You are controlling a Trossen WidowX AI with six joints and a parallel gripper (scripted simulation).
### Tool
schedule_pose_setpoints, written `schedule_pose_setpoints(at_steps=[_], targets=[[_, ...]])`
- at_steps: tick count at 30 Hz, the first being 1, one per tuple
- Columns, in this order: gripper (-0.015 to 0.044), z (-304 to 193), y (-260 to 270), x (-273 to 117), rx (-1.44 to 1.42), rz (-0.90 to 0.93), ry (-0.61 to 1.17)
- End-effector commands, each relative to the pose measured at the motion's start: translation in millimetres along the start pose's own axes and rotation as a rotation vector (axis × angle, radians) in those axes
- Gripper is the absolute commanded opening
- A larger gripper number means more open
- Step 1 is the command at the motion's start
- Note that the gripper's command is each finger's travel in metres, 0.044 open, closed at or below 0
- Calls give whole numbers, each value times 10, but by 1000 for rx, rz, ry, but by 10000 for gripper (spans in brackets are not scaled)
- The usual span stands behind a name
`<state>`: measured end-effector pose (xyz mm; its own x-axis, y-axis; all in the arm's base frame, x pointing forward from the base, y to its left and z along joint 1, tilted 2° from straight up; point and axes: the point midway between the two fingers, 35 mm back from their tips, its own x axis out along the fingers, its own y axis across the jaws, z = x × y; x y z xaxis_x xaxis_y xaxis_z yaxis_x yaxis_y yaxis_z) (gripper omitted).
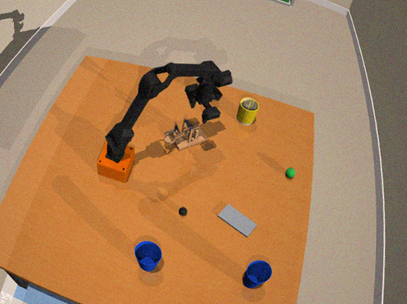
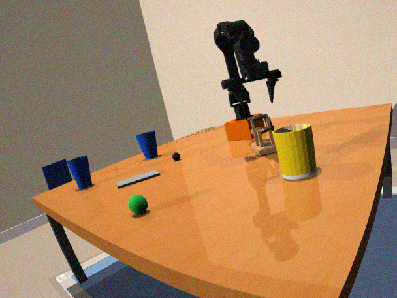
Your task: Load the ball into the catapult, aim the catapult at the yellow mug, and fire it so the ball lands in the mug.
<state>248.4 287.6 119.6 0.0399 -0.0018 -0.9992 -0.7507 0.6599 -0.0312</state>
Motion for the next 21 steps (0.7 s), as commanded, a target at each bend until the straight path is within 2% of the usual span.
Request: schedule_pose_setpoints(at_steps=[1,2,3,4,7,8,14,21], targets=[[440,1,-2,-398,3,1,-54],[440,1,-2,-398,3,1,-54],[414,14,-29,-169,5,0,-24],[387,11,-118,-145,21,0,-23],[309,-51,-626,-9,112,-2,-22],[300,-92,-803,38,145,-2,-22],[300,-509,-1758,305,331,-7,-21],[300,-1353,-2633,598,548,-16,-19]])
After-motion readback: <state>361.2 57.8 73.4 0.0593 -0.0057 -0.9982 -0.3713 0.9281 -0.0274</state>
